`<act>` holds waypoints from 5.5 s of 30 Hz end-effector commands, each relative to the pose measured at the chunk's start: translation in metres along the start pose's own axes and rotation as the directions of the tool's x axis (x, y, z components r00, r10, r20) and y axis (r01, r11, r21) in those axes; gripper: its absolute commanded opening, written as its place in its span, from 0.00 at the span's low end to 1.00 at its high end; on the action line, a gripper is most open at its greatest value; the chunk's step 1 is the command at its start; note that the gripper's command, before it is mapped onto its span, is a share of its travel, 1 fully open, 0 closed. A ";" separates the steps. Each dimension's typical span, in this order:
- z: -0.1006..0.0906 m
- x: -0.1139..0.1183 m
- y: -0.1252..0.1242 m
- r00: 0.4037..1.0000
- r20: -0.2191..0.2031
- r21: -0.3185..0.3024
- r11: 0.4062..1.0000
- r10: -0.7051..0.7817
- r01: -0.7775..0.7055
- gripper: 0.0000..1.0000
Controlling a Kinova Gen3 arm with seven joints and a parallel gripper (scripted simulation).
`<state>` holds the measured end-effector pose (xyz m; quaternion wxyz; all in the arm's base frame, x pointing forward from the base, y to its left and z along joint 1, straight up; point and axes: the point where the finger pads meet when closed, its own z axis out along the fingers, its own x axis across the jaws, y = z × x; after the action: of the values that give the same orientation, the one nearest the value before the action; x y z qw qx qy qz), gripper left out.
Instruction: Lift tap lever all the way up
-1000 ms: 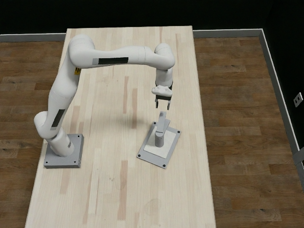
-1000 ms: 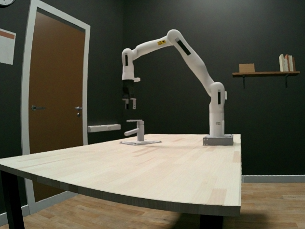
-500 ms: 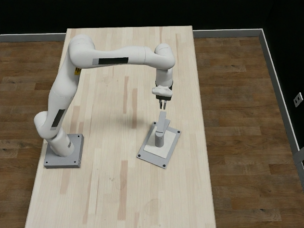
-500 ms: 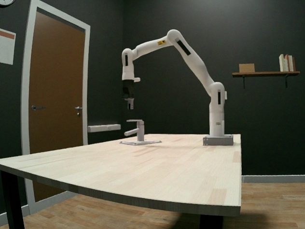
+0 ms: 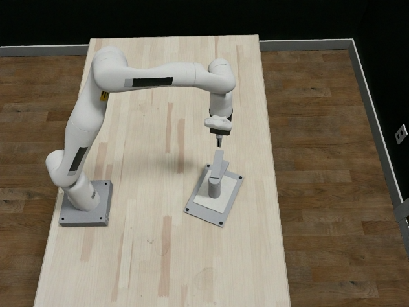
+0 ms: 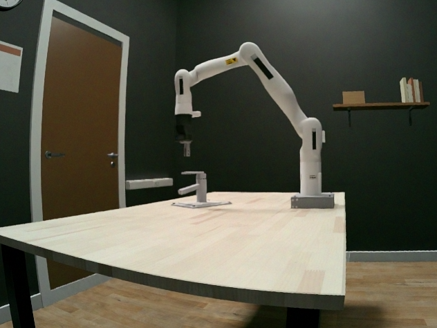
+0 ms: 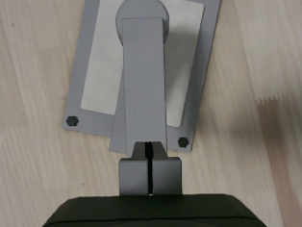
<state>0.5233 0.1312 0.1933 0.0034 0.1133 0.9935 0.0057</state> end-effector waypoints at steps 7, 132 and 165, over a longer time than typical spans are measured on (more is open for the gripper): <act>-0.001 -0.003 -0.004 1.000 0.004 0.009 1.000 -0.011 0.011 0.00; 0.055 -0.005 -0.003 1.000 0.008 0.006 1.000 -0.011 0.011 1.00; 0.056 0.000 -0.004 1.000 0.006 0.006 1.000 -0.011 0.011 1.00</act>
<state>0.5228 0.1259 0.1364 0.0031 0.1131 0.9936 0.0000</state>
